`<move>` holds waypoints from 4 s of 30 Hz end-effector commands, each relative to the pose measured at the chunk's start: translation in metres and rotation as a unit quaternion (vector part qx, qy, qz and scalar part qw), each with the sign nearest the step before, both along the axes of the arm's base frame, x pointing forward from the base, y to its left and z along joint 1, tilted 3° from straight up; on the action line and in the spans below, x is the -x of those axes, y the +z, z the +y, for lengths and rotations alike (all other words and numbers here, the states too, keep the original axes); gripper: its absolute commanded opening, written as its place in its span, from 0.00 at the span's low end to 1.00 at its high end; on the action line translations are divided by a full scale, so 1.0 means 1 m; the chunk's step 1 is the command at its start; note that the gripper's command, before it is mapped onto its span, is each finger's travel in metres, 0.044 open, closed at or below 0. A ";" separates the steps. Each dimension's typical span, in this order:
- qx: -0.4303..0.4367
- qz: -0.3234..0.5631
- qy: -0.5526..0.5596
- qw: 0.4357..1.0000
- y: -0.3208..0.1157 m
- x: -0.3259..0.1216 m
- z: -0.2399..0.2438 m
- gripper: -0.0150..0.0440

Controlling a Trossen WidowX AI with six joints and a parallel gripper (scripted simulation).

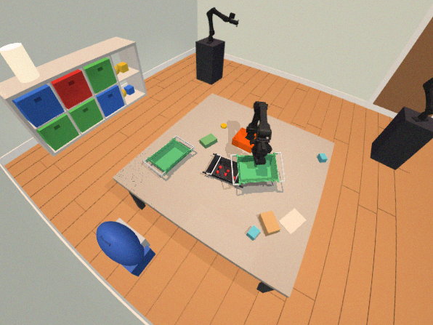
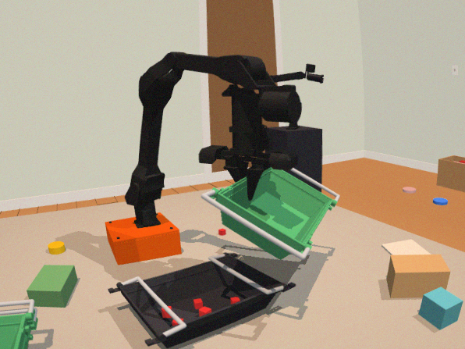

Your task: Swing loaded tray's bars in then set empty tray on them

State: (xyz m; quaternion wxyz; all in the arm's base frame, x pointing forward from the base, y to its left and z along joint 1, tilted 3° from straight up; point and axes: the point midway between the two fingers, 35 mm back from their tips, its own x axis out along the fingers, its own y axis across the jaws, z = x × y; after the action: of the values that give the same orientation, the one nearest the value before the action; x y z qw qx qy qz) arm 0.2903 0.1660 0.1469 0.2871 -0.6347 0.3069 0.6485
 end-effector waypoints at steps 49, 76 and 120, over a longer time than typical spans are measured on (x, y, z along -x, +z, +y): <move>0.009 -0.014 -0.247 0.969 0.005 -0.045 -0.152 0.25; 0.009 -0.014 -0.247 0.969 0.005 -0.045 -0.153 0.25; 0.009 -0.014 -0.247 0.969 -0.044 -0.042 -0.154 0.25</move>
State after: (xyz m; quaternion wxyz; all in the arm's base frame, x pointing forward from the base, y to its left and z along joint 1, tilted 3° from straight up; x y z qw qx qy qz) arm 0.3302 0.0122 0.1022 0.4314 -0.5447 0.4620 0.5512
